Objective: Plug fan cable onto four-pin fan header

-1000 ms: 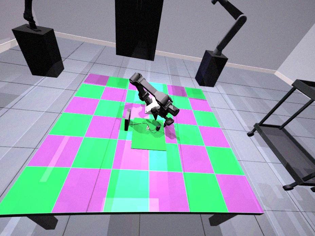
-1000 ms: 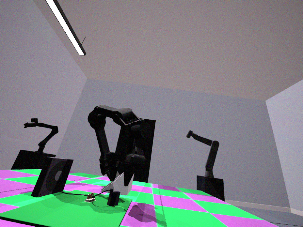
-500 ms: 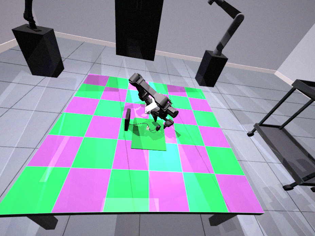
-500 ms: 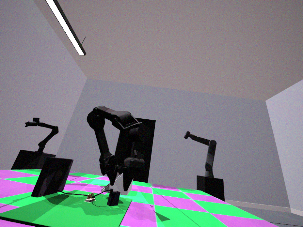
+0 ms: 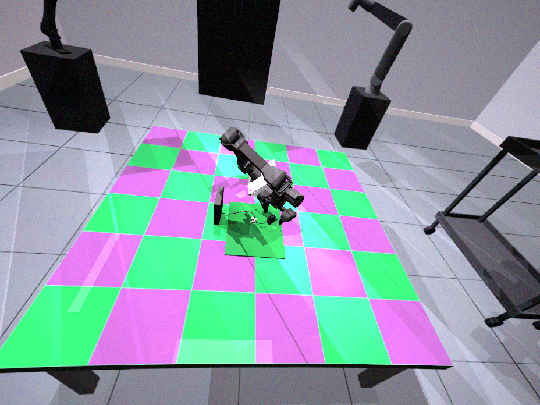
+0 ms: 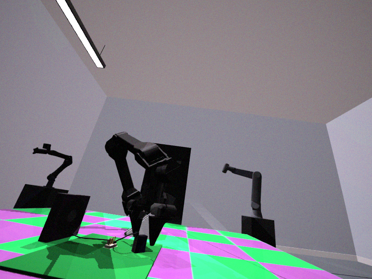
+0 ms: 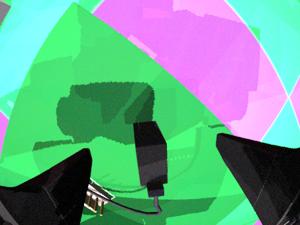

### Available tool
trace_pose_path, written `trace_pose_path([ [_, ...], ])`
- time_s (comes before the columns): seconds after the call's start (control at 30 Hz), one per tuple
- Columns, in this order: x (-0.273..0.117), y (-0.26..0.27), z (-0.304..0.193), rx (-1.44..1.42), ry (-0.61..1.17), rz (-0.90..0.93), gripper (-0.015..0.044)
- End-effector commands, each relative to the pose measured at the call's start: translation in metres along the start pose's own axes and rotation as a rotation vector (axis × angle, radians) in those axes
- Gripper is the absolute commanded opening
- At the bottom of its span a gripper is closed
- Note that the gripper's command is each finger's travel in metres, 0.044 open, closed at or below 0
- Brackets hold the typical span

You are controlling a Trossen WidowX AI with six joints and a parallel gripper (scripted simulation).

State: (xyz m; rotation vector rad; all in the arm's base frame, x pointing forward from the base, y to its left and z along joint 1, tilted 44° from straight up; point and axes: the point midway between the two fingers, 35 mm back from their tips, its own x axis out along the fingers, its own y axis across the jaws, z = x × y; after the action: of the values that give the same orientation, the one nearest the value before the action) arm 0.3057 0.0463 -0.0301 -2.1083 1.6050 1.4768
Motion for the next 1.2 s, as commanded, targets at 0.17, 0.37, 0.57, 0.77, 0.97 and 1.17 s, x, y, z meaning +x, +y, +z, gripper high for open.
trace_pose_path([
  [0.17, 0.0161, 0.0045, 0.0012, -0.009, 0.001, 0.014, 0.044],
  [0.37, 0.0161, 0.0045, 0.0012, -0.009, 0.001, 0.014, 0.044],
  [0.57, 0.0161, 0.0045, 0.0012, -0.009, 0.001, 0.014, 0.044],
  [0.77, 0.0139, 0.0025, 0.0005, -0.002, -0.001, 0.008, 0.0282],
  [0.97, 0.0139, 0.0025, 0.0005, -0.002, -0.001, 0.008, 0.0125],
  [1.17, 0.0139, 0.0025, 0.0005, -0.002, -0.001, 0.008, 0.0007],
])
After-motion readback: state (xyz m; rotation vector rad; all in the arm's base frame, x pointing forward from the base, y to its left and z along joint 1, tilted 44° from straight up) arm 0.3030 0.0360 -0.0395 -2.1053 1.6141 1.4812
